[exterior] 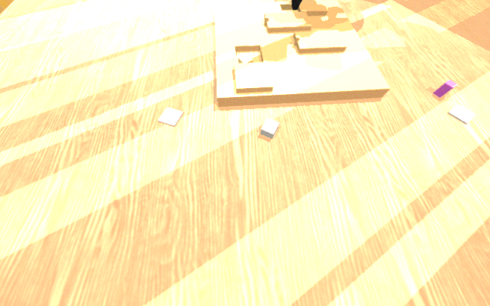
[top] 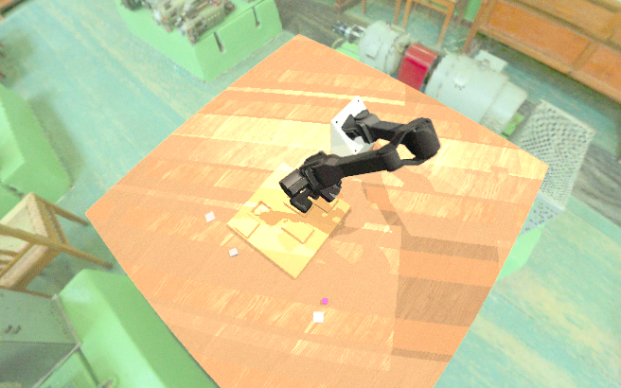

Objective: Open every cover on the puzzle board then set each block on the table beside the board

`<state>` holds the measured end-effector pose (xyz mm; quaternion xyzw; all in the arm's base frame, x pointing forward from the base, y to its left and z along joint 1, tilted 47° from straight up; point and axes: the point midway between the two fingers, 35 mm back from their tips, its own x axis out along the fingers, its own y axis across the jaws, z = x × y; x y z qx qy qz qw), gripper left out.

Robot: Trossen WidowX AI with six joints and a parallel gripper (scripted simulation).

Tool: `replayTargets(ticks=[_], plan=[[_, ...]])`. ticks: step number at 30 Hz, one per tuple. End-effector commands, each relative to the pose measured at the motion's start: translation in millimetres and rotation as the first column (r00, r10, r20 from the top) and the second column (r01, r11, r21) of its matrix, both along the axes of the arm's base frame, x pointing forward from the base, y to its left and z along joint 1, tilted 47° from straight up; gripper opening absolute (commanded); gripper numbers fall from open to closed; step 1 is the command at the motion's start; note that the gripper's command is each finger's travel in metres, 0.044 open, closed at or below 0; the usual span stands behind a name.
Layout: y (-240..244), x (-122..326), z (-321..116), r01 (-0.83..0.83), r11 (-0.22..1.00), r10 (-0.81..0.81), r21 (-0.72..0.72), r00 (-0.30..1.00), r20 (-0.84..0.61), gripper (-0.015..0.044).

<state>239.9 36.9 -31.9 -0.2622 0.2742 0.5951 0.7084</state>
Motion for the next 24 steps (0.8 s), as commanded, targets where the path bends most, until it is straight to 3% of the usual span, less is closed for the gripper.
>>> replayTargets(ticks=[1, 24], plan=[[3, 2, 5, 0.004, 1.0, -0.004, 0.006, 1.0, 0.008, 0.0], [20, 1, 20, 0.003, 1.0, -0.003, 0.012, 1.0, 0.009, 0.0]])
